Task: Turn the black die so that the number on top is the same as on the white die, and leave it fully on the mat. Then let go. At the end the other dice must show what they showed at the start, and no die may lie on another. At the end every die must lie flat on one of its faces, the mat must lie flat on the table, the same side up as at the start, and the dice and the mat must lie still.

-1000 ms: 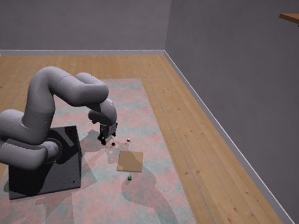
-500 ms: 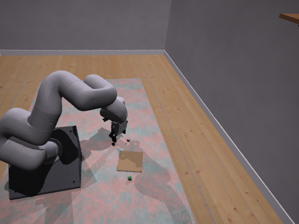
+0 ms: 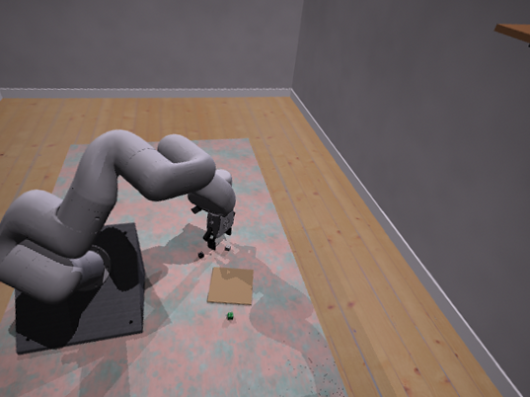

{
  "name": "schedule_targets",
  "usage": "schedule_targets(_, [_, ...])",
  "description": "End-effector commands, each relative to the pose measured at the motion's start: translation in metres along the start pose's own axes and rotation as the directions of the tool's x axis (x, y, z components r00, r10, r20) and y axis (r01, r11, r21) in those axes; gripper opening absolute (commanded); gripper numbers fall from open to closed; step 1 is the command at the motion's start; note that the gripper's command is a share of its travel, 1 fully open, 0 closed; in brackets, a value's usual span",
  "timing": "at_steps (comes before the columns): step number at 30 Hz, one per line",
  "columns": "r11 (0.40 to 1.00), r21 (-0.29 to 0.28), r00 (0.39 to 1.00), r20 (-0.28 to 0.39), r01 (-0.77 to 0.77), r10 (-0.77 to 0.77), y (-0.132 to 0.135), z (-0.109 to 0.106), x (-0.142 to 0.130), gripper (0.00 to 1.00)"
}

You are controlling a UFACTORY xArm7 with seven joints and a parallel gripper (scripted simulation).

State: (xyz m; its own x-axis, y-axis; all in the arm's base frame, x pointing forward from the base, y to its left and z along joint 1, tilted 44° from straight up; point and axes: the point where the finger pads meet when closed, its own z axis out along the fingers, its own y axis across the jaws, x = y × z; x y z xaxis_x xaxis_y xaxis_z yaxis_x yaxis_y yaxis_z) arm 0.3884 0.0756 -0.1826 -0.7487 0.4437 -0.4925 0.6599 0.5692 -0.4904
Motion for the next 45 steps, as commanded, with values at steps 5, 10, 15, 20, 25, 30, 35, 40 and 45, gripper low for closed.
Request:
schedule_targets(5, [1.0, -0.005, 1.0, 0.0, 0.0, 0.0, 0.002, -0.002, 0.0, 1.0])
schedule_targets(10, [1.0, -0.005, 1.0, 0.0, 0.0, 0.0, 0.002, -0.002, 0.0, 1.0])
schedule_targets(15, [1.0, -0.005, 1.0, 0.0, 0.0, 0.0, 0.002, -0.002, 0.0, 1.0])
schedule_targets(20, [1.0, -0.005, 1.0, 0.0, 0.0, 0.0, 0.002, -0.002, 0.0, 1.0])
schedule_targets(25, [1.0, -0.005, 1.0, 0.0, 0.0, 0.0, 0.002, -0.002, 0.0, 1.0])
schedule_targets(30, [1.0, -0.005, 1.0, 0.0, 0.0, 0.0, 0.002, -0.002, 0.0, 1.0])
schedule_targets(35, [1.0, -0.005, 1.0, 0.0, 0.0, 0.0, 0.002, -0.01, 0.0, 1.0])
schedule_targets(40, [1.0, -0.005, 1.0, 0.0, 0.0, 0.0, 0.002, -0.043, 0.0, 1.0])
schedule_targets(45, [1.0, -0.005, 1.0, 0.0, 0.0, 0.0, 0.002, -0.069, 0.0, 1.0])
